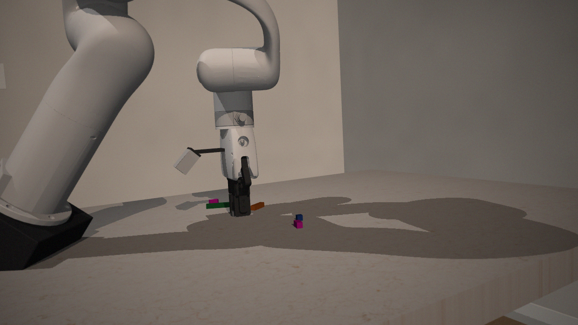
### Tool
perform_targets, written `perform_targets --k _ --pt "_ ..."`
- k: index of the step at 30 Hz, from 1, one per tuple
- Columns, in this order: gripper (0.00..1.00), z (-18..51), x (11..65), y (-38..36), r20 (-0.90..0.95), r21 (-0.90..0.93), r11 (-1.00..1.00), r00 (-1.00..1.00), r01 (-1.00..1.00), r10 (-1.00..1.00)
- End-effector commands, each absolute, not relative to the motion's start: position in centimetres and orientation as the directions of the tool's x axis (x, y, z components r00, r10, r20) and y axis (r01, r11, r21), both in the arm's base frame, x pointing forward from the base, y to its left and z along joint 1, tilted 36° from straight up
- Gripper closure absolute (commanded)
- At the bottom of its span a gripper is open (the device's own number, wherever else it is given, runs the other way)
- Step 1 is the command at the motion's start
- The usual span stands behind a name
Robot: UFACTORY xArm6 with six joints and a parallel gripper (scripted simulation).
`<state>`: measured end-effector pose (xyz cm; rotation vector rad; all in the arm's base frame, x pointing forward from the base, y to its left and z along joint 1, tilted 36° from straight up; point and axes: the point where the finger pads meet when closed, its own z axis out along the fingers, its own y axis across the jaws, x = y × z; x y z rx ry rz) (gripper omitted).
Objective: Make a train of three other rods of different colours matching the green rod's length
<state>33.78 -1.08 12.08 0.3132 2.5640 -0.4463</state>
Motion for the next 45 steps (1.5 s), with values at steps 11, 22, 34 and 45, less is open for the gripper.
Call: perform_targets --k 11,22,34,45 --pt "0.76 12.16 33.85 -1.05 -0.526 -0.25 0.92 -0.84 0.303 0.133" --pt "0.96 12.16 33.85 -1.05 -0.526 -0.25 0.92 -0.84 0.303 0.133" --pt "0.96 12.16 33.85 -1.05 -0.526 -0.25 0.92 -0.84 0.303 0.133" --pt "0.96 12.16 33.85 -1.05 -0.526 -0.25 0.92 -0.84 0.303 0.133"
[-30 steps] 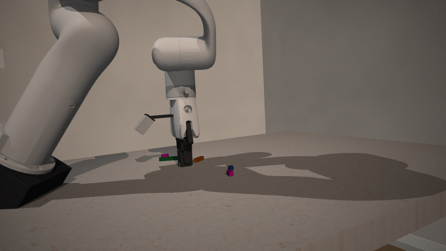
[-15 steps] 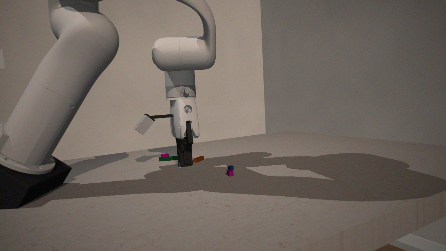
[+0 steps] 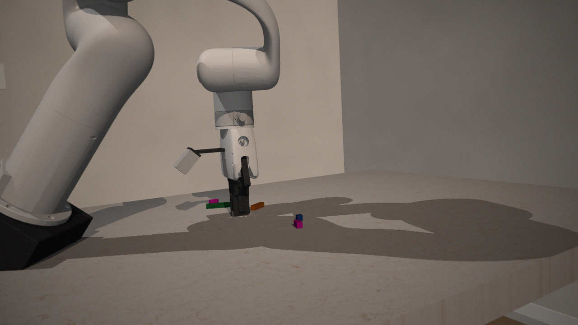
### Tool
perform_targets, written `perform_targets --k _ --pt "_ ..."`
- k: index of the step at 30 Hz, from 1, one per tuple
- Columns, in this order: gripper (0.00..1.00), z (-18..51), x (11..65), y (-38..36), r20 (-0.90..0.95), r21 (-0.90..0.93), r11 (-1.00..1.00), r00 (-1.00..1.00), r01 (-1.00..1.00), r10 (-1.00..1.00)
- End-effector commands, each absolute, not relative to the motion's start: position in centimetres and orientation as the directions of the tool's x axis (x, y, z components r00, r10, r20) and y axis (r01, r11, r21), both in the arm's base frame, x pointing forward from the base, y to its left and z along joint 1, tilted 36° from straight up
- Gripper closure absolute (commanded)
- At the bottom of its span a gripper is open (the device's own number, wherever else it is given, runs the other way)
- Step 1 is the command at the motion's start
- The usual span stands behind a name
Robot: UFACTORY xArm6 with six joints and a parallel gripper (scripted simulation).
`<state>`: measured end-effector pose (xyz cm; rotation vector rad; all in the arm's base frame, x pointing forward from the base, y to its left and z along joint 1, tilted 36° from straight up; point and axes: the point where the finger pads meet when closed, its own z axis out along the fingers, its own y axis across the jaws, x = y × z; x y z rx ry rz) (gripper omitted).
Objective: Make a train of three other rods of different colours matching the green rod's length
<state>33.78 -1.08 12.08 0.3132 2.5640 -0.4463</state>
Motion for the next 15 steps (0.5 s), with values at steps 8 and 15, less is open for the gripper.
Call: perform_targets --k 8,15 --pt "0.96 12.8 33.5 -0.7 -0.526 -0.251 0.919 -0.84 0.303 0.133" --pt "0.96 15.4 32.1 0.4 -0.526 -0.25 0.92 -0.84 0.303 0.133"
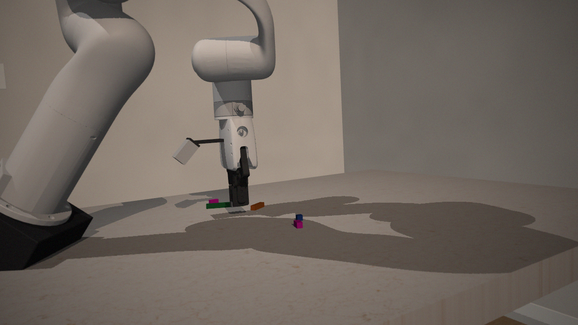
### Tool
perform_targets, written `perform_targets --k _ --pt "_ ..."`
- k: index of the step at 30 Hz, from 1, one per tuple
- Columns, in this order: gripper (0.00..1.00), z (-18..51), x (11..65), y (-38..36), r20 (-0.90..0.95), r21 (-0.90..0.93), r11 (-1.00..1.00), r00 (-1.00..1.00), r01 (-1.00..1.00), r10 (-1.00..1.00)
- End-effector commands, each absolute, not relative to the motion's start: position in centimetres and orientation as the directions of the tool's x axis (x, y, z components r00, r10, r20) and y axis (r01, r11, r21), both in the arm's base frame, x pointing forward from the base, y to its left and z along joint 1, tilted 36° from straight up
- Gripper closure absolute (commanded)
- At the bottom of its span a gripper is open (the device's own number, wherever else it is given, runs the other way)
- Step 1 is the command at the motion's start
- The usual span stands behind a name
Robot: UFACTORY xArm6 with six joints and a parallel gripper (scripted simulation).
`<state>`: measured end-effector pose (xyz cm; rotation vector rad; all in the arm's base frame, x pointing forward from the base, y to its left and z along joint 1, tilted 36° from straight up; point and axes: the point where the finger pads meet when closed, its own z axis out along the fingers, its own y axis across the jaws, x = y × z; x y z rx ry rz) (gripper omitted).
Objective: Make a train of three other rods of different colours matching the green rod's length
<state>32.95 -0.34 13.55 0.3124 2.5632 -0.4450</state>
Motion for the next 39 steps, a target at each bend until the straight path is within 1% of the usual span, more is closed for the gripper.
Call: perform_targets --k 1,9,26,32,39 --pt "0.96 16.1 31.7 0.7 -0.526 -0.251 0.919 -0.84 0.303 0.133" --pt "0.96 20.0 29.5 2.5 -0.526 -0.25 0.92 -0.84 0.303 0.133" --pt "0.96 20.4 29.4 2.6 -0.521 -0.26 0.922 -0.846 0.288 0.117" --pt "0.96 20.6 29.6 2.2 -0.498 -0.295 0.928 -0.865 0.226 0.052" --pt "0.96 21.6 30.4 0.9 -0.403 -0.406 0.914 -0.897 0.0 -0.179"
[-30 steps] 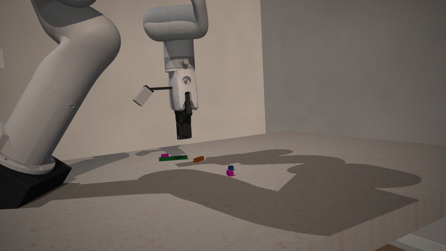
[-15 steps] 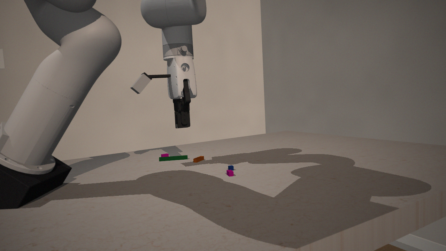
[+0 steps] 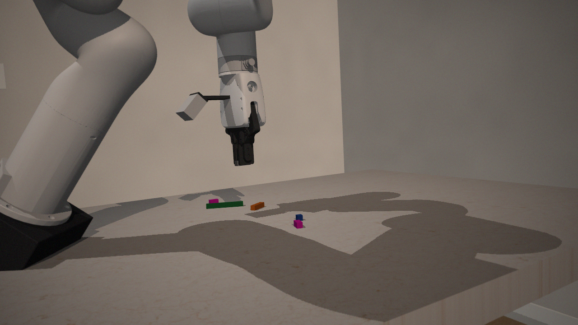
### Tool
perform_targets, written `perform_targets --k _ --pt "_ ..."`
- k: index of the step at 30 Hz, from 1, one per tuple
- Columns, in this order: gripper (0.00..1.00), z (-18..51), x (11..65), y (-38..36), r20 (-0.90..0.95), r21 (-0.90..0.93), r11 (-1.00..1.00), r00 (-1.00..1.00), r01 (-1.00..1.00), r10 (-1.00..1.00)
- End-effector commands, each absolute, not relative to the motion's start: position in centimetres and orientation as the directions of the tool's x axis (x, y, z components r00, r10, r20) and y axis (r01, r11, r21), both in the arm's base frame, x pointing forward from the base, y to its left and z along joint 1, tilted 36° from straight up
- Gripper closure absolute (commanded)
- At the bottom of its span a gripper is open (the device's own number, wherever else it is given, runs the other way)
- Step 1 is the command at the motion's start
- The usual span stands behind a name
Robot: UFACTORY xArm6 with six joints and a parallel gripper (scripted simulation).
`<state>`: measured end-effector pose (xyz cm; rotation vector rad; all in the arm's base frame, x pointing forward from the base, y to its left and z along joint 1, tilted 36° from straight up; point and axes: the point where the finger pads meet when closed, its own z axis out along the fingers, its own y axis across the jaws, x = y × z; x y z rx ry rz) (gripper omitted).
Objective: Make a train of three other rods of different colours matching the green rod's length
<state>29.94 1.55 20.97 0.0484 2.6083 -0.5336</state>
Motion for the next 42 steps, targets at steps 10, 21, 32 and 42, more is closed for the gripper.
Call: perform_targets --k 10,21,32,42 --pt "0.96 22.8 31.3 -0.7 -0.267 -0.502 0.824 -0.86 -0.262 -0.436" --pt "0.96 24.4 32.2 -3.1 -0.066 -0.567 0.607 -0.703 -0.557 -0.708" --pt "0.96 26.0 32.9 -5.4 0.123 -0.567 0.342 -0.487 -0.75 -0.865" --pt "0.96 26.5 33.1 -6.2 0.185 -0.554 0.244 -0.404 -0.796 -0.896"
